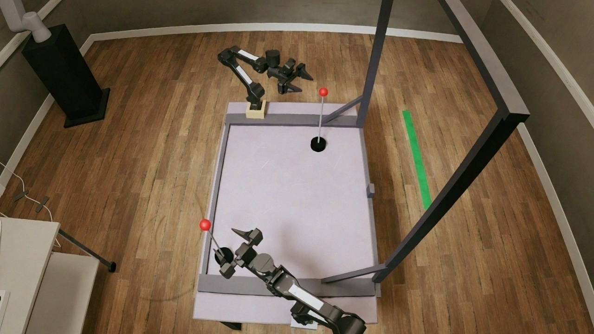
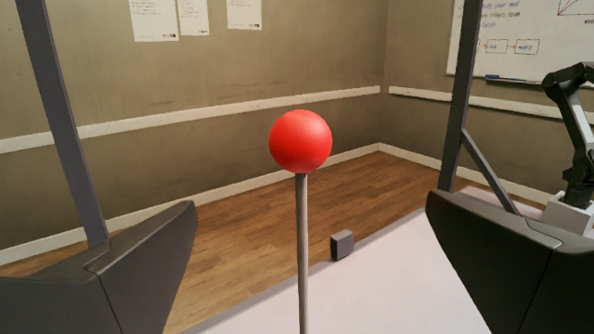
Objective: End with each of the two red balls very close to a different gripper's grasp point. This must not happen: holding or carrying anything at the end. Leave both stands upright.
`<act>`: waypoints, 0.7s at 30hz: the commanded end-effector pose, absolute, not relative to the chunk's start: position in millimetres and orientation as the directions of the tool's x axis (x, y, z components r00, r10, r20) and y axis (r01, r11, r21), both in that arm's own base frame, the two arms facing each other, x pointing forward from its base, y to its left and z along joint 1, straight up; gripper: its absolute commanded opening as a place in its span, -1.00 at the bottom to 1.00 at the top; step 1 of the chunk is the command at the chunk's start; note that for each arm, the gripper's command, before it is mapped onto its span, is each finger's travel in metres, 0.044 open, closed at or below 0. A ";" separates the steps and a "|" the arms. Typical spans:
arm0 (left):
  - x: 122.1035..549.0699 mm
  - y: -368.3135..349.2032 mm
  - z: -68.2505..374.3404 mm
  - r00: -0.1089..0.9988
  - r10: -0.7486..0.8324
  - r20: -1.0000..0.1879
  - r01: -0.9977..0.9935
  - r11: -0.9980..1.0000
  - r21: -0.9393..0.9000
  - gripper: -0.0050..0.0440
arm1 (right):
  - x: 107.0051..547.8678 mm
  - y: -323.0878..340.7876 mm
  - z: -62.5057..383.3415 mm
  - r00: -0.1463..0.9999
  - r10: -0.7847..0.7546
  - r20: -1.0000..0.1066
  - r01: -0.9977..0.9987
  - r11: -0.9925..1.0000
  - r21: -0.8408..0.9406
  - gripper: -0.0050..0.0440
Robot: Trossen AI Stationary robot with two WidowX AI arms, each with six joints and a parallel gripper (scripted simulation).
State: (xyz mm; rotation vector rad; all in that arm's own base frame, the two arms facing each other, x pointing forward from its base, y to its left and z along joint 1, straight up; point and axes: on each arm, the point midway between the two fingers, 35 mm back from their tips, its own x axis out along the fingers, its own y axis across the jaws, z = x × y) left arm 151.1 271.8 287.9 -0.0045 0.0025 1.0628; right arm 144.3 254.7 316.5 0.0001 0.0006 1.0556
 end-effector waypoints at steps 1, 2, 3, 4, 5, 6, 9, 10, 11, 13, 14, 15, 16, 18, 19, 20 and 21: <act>152.5 276.3 301.5 0.485 0.874 0.026 -0.875 0.485 0.000 1.00 | 146.1 258.3 328.8 0.490 0.871 0.026 -0.872 0.490 0.000 1.00; 153.7 278.4 301.6 0.485 0.874 0.026 -0.875 0.485 0.000 1.00 | 147.3 260.3 328.9 0.490 0.871 0.026 -0.872 0.490 0.000 1.00; 155.0 280.6 301.6 0.485 0.874 0.026 -0.875 0.485 0.000 1.00 | 148.6 262.5 328.9 0.492 0.870 0.026 -0.871 0.492 0.000 1.00; 156.8 282.9 301.6 0.485 0.874 0.026 -0.874 0.486 0.000 1.00 | 150.0 265.0 329.0 0.492 0.870 0.026 -0.871 0.492 0.000 1.00; 158.2 285.5 301.7 0.485 0.874 0.026 -0.874 0.486 0.000 1.00 | 151.5 267.6 329.0 0.492 0.870 0.027 -0.871 0.492 0.000 1.00; 159.8 288.2 301.7 0.485 0.874 0.027 -0.874 0.486 0.000 1.00 | 153.0 270.3 329.1 0.492 0.870 0.027 -0.871 0.492 0.000 1.00; 163.3 294.5 301.8 0.485 0.874 0.027 -0.874 0.485 0.000 1.00 | 156.4 276.6 329.2 0.491 0.871 0.027 -0.871 0.492 0.000 1.00; 164.8 297.2 301.9 0.485 0.874 0.027 -0.874 0.485 0.000 1.00 | 157.9 279.4 329.3 0.491 0.871 0.027 -0.871 0.491 0.000 1.00; 165.4 298.3 301.9 0.485 0.874 0.027 -0.874 0.485 0.000 1.00 | 158.4 280.4 329.3 0.491 0.871 0.028 -0.871 0.491 0.000 1.00; 167.1 301.4 302.0 0.485 0.874 0.027 -0.875 0.485 0.000 1.00 | 160.1 283.5 329.4 0.491 0.871 0.028 -0.871 0.491 0.000 1.00; 168.5 304.0 302.0 0.485 0.874 0.028 -0.875 0.485 0.000 1.00 | 161.5 286.2 329.5 0.491 0.871 0.028 -0.871 0.491 0.000 1.00; 169.6 306.0 302.1 0.485 0.874 0.028 -0.875 0.485 0.000 1.00 | 162.6 288.2 329.5 0.491 0.871 0.028 -0.871 0.491 0.000 1.00; 169.6 306.0 302.1 0.485 0.874 0.028 -0.875 0.485 0.000 1.00 | 162.6 288.2 329.5 0.491 0.871 0.028 -0.871 0.491 0.000 1.00; 171.0 308.4 302.1 0.484 0.874 0.028 -0.875 0.485 0.000 1.00 | 163.9 290.6 329.6 0.491 0.871 0.028 -0.871 0.491 0.000 1.00; 172.6 311.4 302.2 0.484 0.874 0.028 -0.875 0.485 0.000 1.00 | 165.5 293.6 329.7 0.491 0.871 0.029 -0.871 0.491 0.000 1.00; 174.3 314.4 302.2 0.484 0.874 0.028 -0.875 0.484 0.000 1.00 | 167.2 296.6 329.7 0.491 0.871 0.029 -0.871 0.491 0.000 1.00; 176.1 317.5 302.3 0.484 0.875 0.029 -0.875 0.484 0.000 1.00 | 168.9 299.8 329.8 0.491 0.871 0.029 -0.871 0.491 0.000 1.00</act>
